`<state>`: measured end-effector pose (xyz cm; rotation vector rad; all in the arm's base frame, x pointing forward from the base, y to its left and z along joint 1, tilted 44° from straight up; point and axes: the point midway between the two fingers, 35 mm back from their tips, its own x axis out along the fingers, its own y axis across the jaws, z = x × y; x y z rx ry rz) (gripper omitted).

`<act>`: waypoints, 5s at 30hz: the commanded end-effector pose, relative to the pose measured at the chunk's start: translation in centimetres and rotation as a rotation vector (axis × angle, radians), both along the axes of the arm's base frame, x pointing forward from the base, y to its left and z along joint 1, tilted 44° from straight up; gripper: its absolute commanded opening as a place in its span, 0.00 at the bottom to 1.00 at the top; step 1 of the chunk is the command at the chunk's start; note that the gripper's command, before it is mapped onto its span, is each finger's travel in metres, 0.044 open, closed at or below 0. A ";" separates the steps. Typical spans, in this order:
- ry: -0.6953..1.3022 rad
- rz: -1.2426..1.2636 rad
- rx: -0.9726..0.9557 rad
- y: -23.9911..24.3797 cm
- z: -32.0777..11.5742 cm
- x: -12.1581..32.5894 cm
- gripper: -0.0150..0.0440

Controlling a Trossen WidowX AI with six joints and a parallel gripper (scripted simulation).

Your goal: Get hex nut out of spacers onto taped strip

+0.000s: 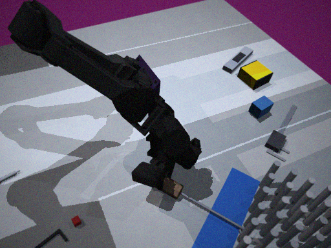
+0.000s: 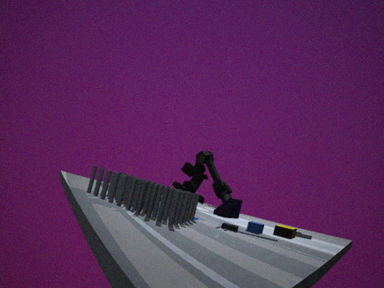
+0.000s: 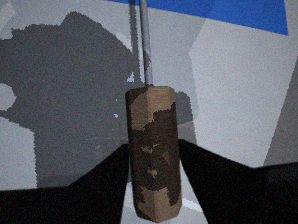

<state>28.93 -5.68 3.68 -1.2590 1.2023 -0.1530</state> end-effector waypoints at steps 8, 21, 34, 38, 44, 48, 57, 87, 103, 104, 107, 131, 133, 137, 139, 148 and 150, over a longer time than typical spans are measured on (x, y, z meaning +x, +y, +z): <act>0.001 0.005 0.002 -0.2 0.2 -0.5 0.25; 0.002 0.005 0.001 -0.5 0.4 -1.0 0.25; 0.002 0.005 0.001 -0.5 0.6 -1.3 0.25; 0.001 0.005 0.002 -0.3 0.8 -1.3 0.25; 0.000 0.004 0.002 0.0 1.1 -1.2 0.25; -0.001 0.003 0.002 0.1 1.3 -1.2 0.25; -0.002 0.002 0.002 0.5 1.8 -1.1 0.25; 0.012 0.003 0.020 1.8 5.3 -4.2 0.25; 0.013 -0.002 0.023 6.5 10.1 -4.2 0.25; 0.013 -0.002 0.021 6.8 10.5 -4.3 0.25; 0.010 -0.001 0.016 7.6 11.5 -4.4 0.25; 0.275 0.038 0.080 2.6 15.9 -3.6 0.25; 0.297 0.051 0.087 2.0 16.4 -3.5 0.25; 0.338 0.081 0.102 0.8 17.5 -3.6 0.25; 0.356 0.097 0.109 0.2 18.0 -3.6 0.25; 0.421 0.180 0.131 -2.5 20.6 -4.2 0.25; 0.433 0.201 0.133 -3.1 21.3 -4.4 0.25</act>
